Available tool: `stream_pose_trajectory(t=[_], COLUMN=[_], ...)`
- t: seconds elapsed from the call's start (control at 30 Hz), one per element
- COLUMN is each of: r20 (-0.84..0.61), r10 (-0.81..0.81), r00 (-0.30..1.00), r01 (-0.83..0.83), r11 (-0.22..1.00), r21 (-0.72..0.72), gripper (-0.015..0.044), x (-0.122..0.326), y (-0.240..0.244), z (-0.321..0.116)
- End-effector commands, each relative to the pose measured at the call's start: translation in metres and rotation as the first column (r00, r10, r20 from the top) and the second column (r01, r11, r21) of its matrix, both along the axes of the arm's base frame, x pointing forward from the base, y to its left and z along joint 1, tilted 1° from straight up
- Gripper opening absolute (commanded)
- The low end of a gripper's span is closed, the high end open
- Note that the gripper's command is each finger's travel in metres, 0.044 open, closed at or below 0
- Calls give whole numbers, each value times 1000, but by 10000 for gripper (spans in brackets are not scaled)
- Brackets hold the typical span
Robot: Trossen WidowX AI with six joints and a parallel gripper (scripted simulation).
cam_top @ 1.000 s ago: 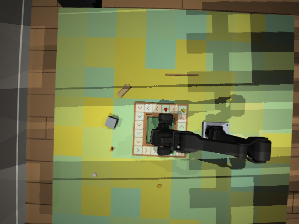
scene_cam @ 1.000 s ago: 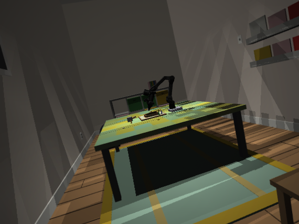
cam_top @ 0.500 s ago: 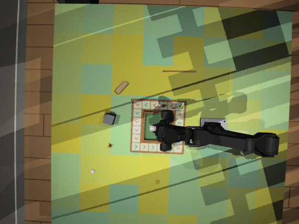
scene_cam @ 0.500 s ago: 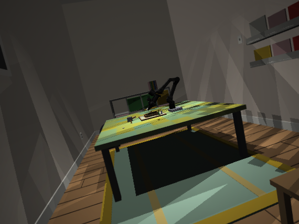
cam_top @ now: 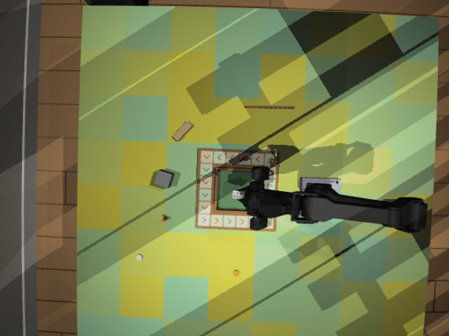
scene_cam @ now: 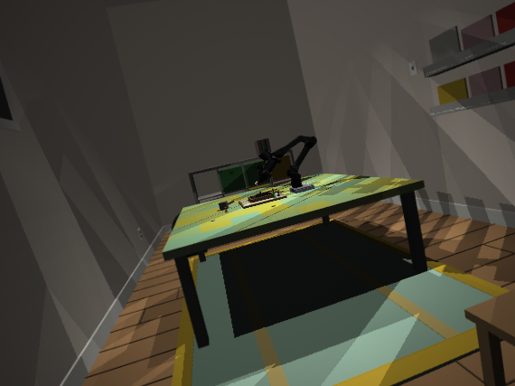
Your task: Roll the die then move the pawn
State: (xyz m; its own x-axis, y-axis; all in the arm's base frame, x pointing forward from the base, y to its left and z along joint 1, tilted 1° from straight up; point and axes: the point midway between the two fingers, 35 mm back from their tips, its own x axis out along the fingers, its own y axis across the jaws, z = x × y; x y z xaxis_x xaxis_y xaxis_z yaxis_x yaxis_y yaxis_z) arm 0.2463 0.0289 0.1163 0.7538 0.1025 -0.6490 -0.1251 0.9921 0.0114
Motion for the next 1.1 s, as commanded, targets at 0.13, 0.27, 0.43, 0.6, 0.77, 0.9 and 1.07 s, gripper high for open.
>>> stream_pose_trajectory(t=[0.13, 0.27, 0.43, 0.6, 0.77, 0.9, 1.07], r20=[9, 4, 4, 4, 4, 6, 9], r10=[-1, 0, 0, 0, 0, 0, -1], r00=[1000, 1000, 1000, 1000, 1000, 1000, 1000], r01=[1, 0, 0, 0, 0, 0, 1], r11=[1000, 1000, 1000, 1000, 1000, 1000, 1000], r21=[4, 0, 0, 0, 0, 2, 4], gripper=[0, 0, 0, 53, 184, 289, 420], x=[-1, -1, -1, -1, -1, 0, -1], y=[0, 0, 0, 0, 0, 0, -1], z=[2, 1, 1, 1, 1, 16, 41])
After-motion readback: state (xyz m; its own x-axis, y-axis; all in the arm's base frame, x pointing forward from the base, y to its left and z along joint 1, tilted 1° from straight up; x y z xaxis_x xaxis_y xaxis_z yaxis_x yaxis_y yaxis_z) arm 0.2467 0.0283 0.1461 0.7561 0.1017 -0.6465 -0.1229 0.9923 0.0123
